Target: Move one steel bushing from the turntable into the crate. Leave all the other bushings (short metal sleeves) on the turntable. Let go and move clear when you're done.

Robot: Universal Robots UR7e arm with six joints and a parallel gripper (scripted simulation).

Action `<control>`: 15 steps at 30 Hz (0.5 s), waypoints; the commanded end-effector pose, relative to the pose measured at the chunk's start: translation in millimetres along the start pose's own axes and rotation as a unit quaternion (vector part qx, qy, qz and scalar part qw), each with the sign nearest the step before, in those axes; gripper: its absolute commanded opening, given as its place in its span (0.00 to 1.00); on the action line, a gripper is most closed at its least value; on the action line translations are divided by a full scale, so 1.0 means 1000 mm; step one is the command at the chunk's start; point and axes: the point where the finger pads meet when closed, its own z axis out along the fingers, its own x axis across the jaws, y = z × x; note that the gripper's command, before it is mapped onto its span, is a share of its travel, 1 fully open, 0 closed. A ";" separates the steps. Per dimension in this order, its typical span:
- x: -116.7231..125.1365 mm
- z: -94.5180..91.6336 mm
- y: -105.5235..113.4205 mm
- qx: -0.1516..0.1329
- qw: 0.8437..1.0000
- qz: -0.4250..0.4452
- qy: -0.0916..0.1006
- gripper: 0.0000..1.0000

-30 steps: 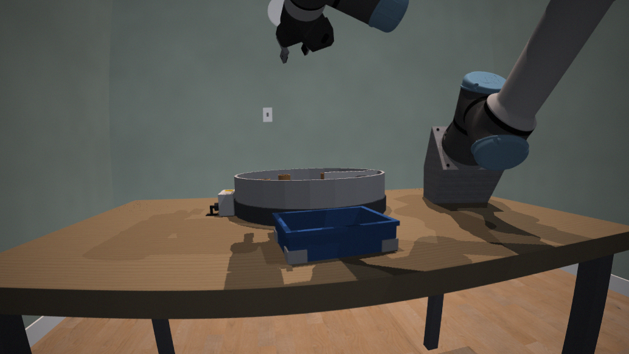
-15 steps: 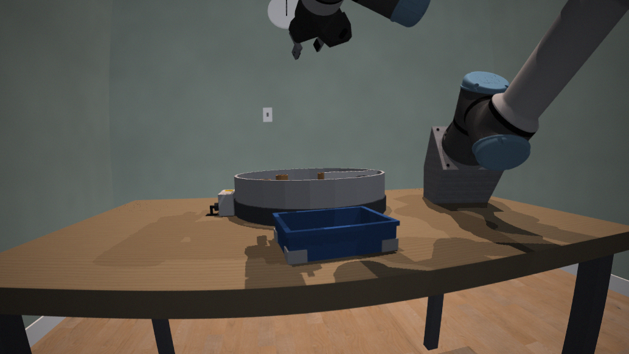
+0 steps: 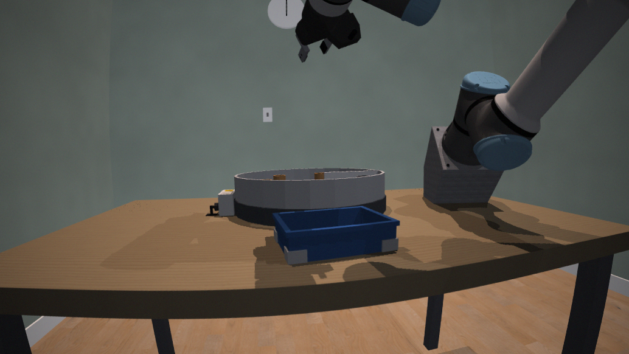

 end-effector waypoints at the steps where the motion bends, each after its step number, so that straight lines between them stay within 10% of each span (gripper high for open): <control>1: -0.001 0.000 0.003 0.084 0.996 0.000 0.040 1.00; 15: -0.001 -0.001 0.004 0.116 0.992 0.003 0.056 1.00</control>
